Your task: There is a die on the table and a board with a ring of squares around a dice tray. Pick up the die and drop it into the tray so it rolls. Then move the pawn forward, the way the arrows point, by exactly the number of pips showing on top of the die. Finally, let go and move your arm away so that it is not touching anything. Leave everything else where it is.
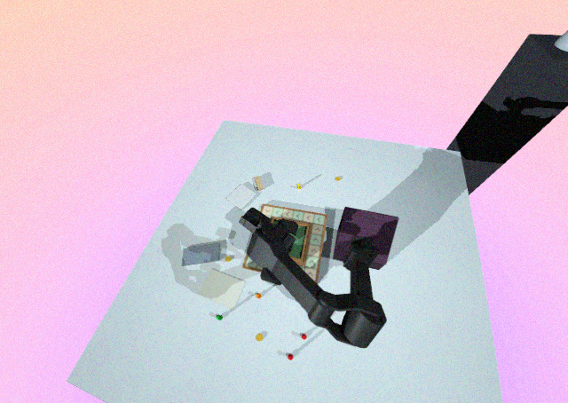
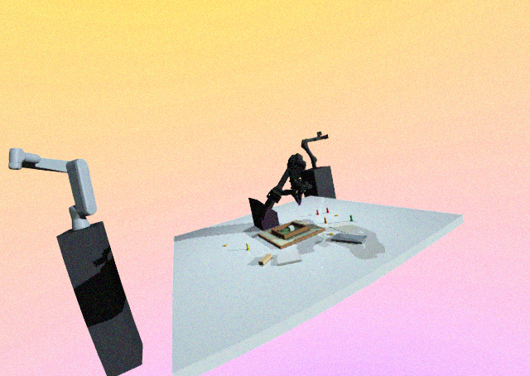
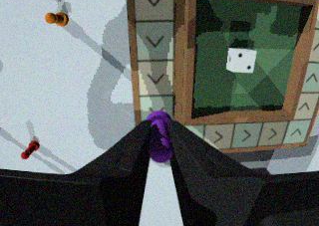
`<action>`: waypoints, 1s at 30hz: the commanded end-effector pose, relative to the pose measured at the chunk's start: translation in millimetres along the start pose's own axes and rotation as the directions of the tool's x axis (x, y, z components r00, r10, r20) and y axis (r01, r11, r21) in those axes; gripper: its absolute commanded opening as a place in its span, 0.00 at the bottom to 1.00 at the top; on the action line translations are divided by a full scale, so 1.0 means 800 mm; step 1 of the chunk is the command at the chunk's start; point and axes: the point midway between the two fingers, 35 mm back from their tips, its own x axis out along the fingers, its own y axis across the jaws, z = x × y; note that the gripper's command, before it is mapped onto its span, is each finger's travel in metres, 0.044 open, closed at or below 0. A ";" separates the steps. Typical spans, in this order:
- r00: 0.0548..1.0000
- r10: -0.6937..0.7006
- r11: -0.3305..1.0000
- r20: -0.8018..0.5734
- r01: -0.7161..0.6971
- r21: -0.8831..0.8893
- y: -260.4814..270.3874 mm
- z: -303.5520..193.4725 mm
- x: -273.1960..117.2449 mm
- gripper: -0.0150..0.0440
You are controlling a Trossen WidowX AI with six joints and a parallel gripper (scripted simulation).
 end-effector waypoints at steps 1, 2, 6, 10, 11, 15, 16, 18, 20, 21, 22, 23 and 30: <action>1.000 -0.002 1.000 -0.010 0.002 0.002 0.001 -0.013 0.010 0.25; 1.000 -0.002 1.000 -0.010 0.002 0.002 0.001 -0.016 0.013 0.25; 1.000 -0.002 1.000 -0.011 0.002 0.002 0.002 -0.031 0.024 0.25; 1.000 -0.002 1.000 -0.011 0.002 0.003 0.002 -0.046 0.036 0.25; 1.000 -0.002 1.000 -0.011 0.002 0.003 0.002 -0.050 0.039 0.25; 1.000 -0.001 1.000 -0.011 0.001 0.003 0.001 -0.065 0.051 0.25; 1.000 -0.001 1.000 -0.012 0.001 0.003 0.001 -0.069 0.054 0.25; 1.000 -0.001 1.000 -0.012 0.001 0.004 0.000 -0.077 0.060 0.25; 1.000 0.000 1.000 -0.012 0.000 0.004 -0.001 -0.085 0.066 0.25; 1.000 0.000 1.000 -0.012 0.000 0.004 -0.001 -0.089 0.069 0.25; 1.000 0.000 1.000 -0.012 0.000 0.004 -0.002 -0.092 0.072 0.25; 1.000 0.001 1.000 -0.012 0.000 0.004 -0.002 -0.096 0.075 0.25; 1.000 0.003 1.000 -0.013 -0.003 0.005 -0.007 -0.118 0.092 0.25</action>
